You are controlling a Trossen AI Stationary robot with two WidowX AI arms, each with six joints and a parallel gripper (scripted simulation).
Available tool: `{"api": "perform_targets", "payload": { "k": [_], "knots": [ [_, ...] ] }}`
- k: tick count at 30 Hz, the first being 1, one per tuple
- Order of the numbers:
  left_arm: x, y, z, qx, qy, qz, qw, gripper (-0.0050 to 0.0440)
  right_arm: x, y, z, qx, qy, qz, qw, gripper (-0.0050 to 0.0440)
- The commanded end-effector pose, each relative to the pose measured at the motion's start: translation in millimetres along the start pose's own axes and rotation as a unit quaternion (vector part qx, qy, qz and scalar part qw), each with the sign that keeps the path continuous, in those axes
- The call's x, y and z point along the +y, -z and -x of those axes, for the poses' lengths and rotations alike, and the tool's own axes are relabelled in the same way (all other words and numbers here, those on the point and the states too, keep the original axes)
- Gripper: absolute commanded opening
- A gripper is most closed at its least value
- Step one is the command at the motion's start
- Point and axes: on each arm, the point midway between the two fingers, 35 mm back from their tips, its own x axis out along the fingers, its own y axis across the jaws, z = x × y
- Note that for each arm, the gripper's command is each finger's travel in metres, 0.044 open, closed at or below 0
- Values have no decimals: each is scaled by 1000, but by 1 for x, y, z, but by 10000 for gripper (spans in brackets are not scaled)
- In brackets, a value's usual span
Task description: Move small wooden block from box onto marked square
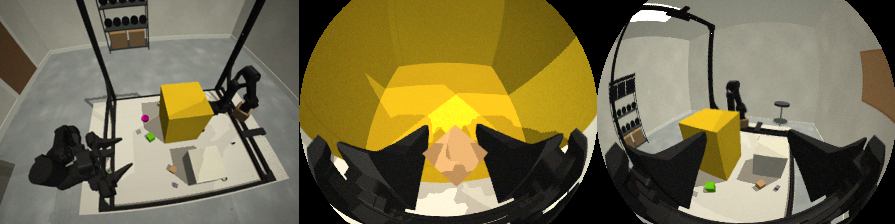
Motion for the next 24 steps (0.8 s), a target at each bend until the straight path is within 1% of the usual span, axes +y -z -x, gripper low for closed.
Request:
{"api": "perform_targets", "payload": {
  "k": [1,2,7,9,11,12,24],
  "knots": [
    [0,0,0,0,-1,-1,1000,173,1,0,0,0,-2,1,1000,400],
    [0,0,0,0,-1,-1,1000,173,1,0,0,0,-2,1,1000,400],
    [-2,0,6,-7,2,-2,1000,53,1,0,0,0,-2,1,1000,400],
    [-2,0,6,-7,2,-2,1000,53,1,0,0,0,-2,1,1000,400],
    [-4,2,12,-12,4,-2,1000,5,1,0,0,0,-2,1,1000,400],
    [-4,3,15,-13,5,-2,1000,0,1,0,0,0,-2,1,1000,400],
    [-2,34,57,-11,3,-2,1000,0,1,0,0,0,-2,1,1000,400]
  ]
}}
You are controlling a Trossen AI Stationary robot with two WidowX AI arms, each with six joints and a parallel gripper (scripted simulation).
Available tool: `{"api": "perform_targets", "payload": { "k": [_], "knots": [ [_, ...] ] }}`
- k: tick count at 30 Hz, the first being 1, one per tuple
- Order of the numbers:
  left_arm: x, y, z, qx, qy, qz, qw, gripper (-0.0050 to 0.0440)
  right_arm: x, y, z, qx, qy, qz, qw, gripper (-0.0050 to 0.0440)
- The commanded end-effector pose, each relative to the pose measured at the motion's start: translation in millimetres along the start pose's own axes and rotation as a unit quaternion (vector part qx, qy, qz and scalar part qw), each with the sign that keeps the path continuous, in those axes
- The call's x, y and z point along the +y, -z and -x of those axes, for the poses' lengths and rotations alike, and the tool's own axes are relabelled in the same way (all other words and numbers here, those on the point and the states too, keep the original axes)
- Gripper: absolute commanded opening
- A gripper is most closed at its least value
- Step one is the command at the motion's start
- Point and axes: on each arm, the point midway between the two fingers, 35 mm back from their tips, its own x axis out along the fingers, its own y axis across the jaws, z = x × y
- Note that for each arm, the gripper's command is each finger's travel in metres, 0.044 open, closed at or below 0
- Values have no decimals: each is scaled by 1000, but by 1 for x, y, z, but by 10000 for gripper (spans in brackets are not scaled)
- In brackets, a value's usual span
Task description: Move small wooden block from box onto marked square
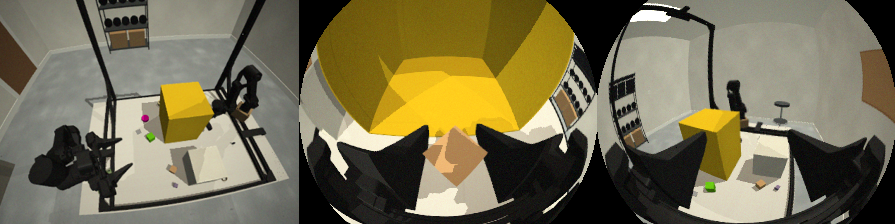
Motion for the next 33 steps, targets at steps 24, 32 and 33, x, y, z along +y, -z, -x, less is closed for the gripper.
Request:
{"api": "perform_targets", "payload": {
  "k": [24,32,33],
  "knots": [
    [2,30,63,9,-5,0,1000,0,1,0,0,0,-2,1,1000,400],
    [3,19,66,9,-5,0,1000,0,1,0,0,0,-2,1,1000,400],
    [3,18,67,9,-5,0,1000,0,1,0,0,0,-2,1,1000,400]
  ]
}}
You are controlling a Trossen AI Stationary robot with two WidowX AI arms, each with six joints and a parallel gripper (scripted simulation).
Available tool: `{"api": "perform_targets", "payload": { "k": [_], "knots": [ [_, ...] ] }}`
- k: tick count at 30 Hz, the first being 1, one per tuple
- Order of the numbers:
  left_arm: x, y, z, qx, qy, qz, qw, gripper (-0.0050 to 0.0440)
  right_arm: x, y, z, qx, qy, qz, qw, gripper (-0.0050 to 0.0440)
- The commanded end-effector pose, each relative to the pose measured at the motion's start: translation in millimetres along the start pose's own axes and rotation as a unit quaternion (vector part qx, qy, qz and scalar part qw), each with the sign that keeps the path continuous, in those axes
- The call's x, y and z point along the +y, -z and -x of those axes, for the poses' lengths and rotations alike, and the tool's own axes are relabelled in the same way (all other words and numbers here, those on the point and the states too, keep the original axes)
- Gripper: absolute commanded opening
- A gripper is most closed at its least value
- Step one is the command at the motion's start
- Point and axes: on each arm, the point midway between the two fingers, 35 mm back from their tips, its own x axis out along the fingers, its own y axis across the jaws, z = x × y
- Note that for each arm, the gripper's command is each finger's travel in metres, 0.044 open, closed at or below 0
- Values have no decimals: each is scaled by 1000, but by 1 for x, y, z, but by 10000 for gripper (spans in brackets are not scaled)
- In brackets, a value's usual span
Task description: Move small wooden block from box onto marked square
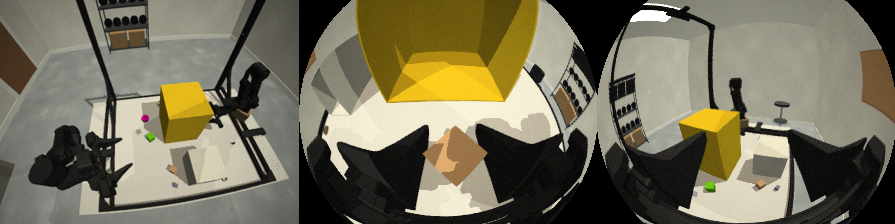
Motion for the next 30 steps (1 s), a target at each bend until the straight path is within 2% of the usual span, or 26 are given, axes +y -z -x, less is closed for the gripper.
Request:
{"api": "perform_targets", "payload": {
  "k": [1,30],
  "knots": [
    [0,-7,2,-2,2,-1,1000,0,1,0,0,0,-2,1,1000,400],
    [-1,-34,24,-2,2,-1,1000,0,1,0,0,0,-2,1,1000,400]
  ]
}}
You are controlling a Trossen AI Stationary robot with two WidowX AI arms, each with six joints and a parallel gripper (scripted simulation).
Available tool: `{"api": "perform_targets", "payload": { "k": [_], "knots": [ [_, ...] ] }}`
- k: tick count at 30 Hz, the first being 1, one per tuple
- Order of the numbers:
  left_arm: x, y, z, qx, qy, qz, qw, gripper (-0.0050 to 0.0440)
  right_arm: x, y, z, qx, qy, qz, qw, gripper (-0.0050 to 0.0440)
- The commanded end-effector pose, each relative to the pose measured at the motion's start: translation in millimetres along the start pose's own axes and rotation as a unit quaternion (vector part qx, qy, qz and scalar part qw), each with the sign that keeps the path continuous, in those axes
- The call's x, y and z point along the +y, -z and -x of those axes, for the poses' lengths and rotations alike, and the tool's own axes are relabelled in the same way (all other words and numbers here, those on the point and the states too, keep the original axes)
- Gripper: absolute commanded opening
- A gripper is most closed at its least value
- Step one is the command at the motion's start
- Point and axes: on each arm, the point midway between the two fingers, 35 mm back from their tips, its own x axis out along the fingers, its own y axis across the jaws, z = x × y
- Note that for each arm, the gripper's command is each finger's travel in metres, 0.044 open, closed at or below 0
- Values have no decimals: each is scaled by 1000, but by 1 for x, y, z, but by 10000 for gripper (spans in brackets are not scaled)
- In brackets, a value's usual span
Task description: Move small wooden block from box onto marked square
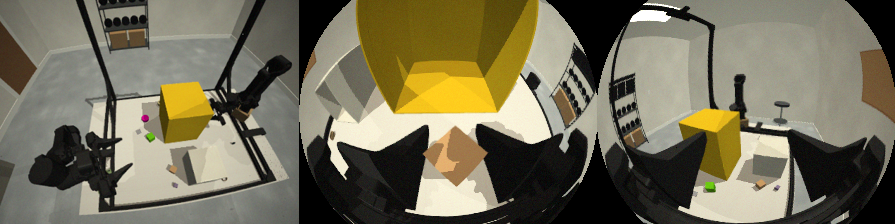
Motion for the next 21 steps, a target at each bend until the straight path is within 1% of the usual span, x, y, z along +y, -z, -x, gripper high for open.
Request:
{"api": "perform_targets", "payload": {
  "k": [1,11,21],
  "knots": [
    [-1,-6,4,-2,2,-1,1000,0,1,0,0,0,-2,1,1000,400],
    [-2,-10,11,-1,3,-2,1000,0,1,0,0,0,-2,1,1000,400],
    [-43,-8,16,7,62,-44,997,0,1,0,0,0,-2,1,1000,400]
  ]
}}
